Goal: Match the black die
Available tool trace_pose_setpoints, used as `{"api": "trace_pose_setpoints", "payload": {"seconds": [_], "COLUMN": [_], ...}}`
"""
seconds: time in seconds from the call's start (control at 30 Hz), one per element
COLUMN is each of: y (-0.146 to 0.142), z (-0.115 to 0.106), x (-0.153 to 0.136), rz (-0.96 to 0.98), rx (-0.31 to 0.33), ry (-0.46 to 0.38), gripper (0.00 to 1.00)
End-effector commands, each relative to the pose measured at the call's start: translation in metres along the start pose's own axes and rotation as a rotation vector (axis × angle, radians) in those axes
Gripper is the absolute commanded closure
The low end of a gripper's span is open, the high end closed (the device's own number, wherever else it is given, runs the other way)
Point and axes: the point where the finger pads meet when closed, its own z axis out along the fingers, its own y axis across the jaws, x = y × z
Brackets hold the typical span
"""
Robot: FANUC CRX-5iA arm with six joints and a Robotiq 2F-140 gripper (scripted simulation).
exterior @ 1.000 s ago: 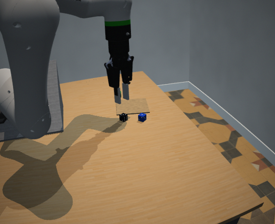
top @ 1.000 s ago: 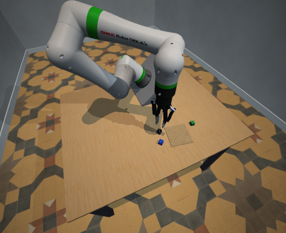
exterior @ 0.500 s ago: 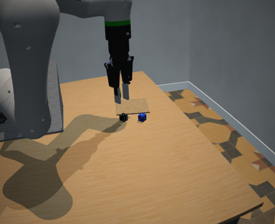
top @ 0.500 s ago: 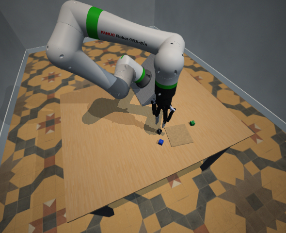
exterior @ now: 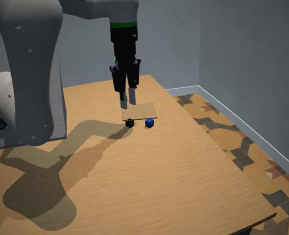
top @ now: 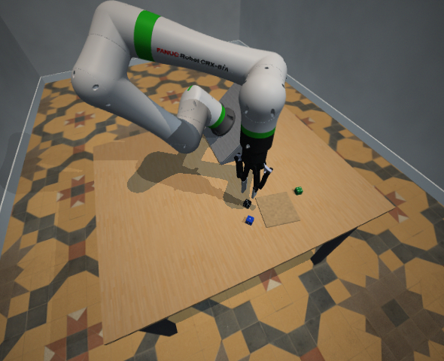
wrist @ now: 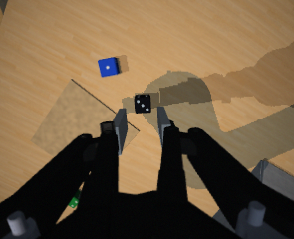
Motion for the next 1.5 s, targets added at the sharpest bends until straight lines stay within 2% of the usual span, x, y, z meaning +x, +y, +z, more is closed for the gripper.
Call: {"api": "trace_pose_setpoints", "payload": {"seconds": [0.0,1.47], "y": [0.000,0.000], "z": [0.001,0.050], "x": [0.000,-0.001], "rz": [0.000,0.000], "rx": [0.000,0.000], "ry": [0.000,0.000], "gripper": [0.75,0.75]}}
